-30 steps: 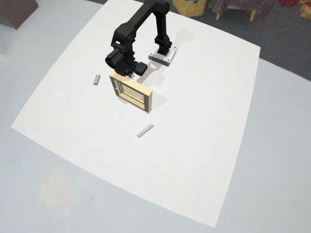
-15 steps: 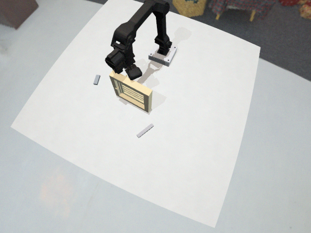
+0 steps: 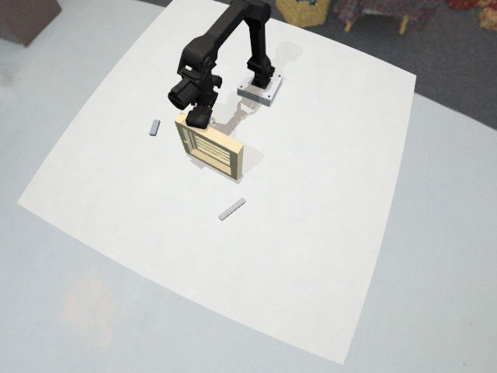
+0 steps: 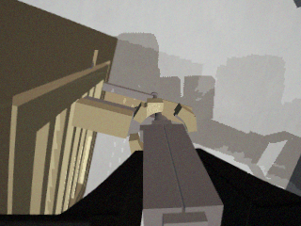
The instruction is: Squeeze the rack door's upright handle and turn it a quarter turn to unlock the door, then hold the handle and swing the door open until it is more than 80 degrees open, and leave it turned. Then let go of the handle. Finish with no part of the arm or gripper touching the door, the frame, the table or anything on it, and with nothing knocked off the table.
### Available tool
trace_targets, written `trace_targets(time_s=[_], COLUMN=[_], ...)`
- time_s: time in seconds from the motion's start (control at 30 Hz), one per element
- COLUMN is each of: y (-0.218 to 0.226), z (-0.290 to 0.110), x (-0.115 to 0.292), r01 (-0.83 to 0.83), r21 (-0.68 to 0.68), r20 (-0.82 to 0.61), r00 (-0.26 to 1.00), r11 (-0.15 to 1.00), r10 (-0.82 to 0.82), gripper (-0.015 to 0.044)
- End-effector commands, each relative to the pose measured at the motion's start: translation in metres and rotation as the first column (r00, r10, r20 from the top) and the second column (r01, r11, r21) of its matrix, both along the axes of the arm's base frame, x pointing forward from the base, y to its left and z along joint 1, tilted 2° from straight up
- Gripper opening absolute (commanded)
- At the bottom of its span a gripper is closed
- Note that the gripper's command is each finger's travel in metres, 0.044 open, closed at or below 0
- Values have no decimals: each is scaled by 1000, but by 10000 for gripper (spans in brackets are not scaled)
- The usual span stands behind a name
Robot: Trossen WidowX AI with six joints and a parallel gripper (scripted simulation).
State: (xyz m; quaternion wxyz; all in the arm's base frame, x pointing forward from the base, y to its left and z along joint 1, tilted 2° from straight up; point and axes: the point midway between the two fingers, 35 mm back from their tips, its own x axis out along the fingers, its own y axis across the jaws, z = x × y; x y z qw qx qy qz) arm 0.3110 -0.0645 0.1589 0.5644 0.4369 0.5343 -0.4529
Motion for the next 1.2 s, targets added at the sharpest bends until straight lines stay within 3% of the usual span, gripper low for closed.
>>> trace_targets(time_s=[0.0,0.3,0.57,0.9,1.0,1.17], y=[1,1,1,1,1,1], z=[-1,-1,-1,-1,-1,-1], x=[0,0,0,0,0,0], r01=[173,571,597,597,571,360], r21=[7,21,22,22,21,13], r20=[6,19,20,20,19,12], r00=[985,821,802,802,821,933], r11=[985,821,802,802,821,933], r10=[-173,-571,-598,-598,-571,-361], gripper=[23,23,23,286,296,296])
